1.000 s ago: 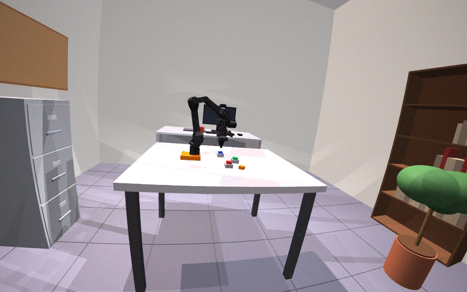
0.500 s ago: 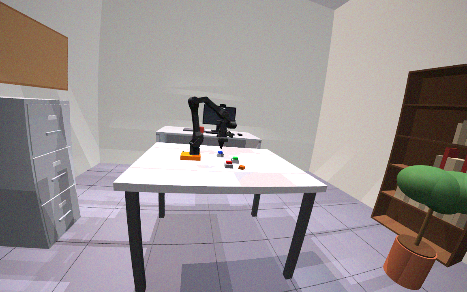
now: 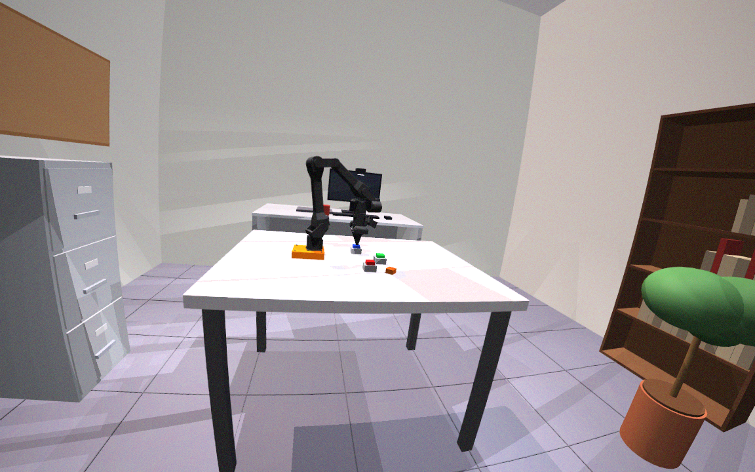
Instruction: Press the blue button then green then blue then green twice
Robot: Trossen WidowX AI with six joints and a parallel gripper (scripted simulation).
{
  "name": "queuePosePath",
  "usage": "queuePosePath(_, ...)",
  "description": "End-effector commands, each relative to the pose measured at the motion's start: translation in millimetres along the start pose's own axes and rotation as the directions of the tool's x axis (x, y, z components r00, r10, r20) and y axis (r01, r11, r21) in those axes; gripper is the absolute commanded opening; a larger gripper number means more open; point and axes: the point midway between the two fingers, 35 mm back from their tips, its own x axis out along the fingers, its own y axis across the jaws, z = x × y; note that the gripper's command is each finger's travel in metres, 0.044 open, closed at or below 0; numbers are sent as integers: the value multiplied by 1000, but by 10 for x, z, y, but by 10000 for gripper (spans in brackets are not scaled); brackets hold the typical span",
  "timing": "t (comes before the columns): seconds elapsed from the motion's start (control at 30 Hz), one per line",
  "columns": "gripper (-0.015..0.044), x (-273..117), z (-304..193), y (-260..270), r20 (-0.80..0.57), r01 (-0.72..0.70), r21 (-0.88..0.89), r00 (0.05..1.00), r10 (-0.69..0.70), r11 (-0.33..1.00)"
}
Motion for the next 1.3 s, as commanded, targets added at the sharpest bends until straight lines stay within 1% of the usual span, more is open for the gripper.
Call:
queuePosePath(0.0,20,87,-24,-15,-10,7,5,1000,-7,1000)
queuePosePath(0.67,20,97,-25,-15,-10,7,5,1000,-7,1000)
queuePosePath(0.73,20,-26,-4,-3,-5,3,1,1000,-3,1000)
queuePosePath(0.8,20,-227,-17,-11,-9,7,4,1000,-7,1000)
queuePosePath(0.93,20,-254,-20,-12,-9,7,5,1000,-7,1000)
queuePosePath(1.0,20,-332,-11,-9,-9,7,5,1000,-7,1000)
queuePosePath(1.1,20,-690,0,-4,-9,7,5,1000,-7,1000)
queuePosePath(1.17,20,-851,-12,-7,-9,7,5,1000,-7,1000)
queuePosePath(1.27,20,-871,-14,-8,-9,7,5,1000,-7,1000)
